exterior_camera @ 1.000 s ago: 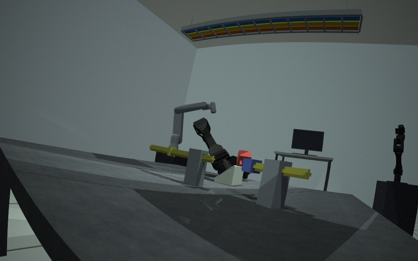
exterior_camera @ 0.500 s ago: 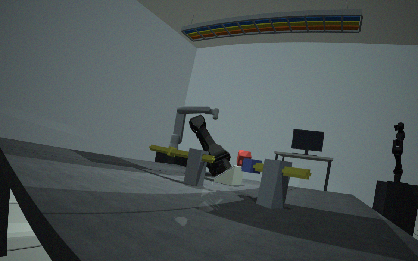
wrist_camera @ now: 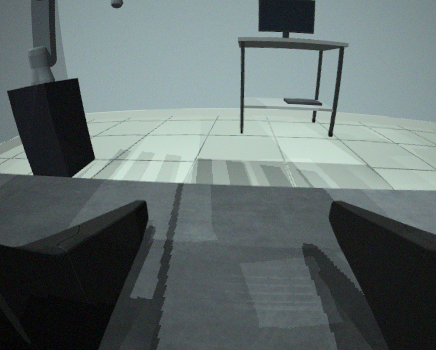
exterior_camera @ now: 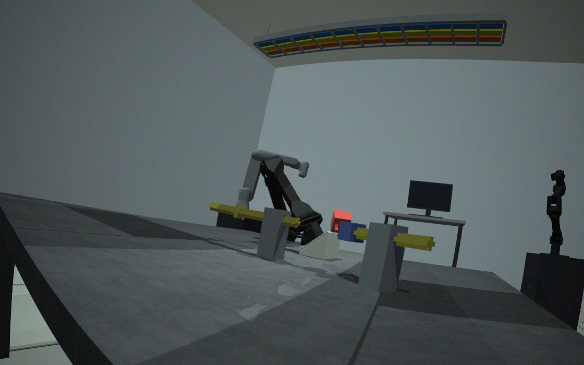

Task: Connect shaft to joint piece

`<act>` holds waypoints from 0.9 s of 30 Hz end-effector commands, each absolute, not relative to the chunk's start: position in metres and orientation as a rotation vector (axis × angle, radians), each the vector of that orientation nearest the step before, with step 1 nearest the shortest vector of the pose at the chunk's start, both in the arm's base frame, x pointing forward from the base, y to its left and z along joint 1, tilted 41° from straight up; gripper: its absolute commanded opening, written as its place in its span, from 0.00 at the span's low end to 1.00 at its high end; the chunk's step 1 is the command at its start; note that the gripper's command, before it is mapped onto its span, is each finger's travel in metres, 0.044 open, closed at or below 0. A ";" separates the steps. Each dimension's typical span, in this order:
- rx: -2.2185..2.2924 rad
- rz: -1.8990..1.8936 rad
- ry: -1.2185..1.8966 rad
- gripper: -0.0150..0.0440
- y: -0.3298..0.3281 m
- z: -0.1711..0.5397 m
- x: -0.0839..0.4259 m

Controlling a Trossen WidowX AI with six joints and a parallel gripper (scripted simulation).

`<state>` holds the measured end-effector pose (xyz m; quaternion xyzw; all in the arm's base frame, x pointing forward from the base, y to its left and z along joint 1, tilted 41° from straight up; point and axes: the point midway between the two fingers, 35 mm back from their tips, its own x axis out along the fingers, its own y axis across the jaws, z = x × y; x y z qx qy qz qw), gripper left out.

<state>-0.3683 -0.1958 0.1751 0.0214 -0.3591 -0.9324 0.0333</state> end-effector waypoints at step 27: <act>0.180 -2.031 -0.972 1.00 -0.381 0.352 -0.169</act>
